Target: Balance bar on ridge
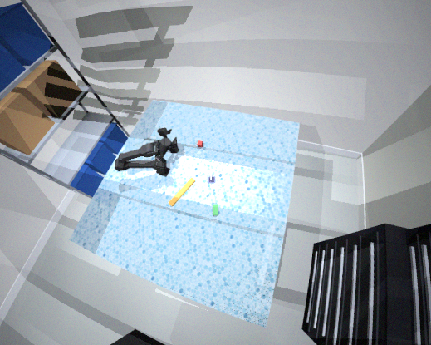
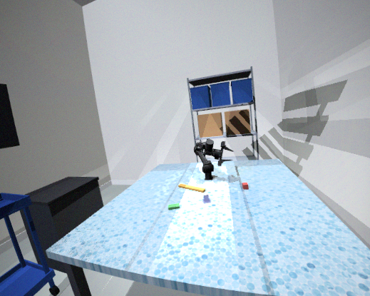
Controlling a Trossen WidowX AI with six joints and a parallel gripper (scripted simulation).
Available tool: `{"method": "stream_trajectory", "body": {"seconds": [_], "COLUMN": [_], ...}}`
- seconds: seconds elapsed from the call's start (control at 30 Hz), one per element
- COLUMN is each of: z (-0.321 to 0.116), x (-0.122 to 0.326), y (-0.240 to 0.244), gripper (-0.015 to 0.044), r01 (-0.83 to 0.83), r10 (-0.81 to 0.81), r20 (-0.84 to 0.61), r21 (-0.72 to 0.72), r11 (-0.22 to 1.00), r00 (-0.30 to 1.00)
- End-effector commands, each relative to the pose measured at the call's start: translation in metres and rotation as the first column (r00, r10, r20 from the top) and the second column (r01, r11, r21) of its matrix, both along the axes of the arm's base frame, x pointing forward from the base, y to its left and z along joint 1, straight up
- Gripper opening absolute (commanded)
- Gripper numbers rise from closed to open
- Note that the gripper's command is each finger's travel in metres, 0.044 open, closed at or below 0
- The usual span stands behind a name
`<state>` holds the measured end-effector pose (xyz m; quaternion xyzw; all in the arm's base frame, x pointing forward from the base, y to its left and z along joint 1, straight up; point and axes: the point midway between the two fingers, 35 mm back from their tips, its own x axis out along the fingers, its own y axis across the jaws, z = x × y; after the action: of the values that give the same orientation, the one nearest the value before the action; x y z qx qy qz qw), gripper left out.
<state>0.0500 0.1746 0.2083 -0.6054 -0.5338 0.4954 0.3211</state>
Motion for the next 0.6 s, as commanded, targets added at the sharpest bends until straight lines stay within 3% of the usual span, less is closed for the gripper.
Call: {"method": "stream_trajectory", "body": {"seconds": [0.0,0.57], "z": [-0.003,-0.022], "x": [0.02,0.099], "y": [-0.003,-0.043], "gripper": [0.0315,0.0315], "r01": [0.111,0.508], "r10": [-0.114,-0.591], "r20": [-0.06,-0.246], "r21": [-0.055,-0.329], "r11": [0.992,0.796], "r00": [0.992,0.768]}}
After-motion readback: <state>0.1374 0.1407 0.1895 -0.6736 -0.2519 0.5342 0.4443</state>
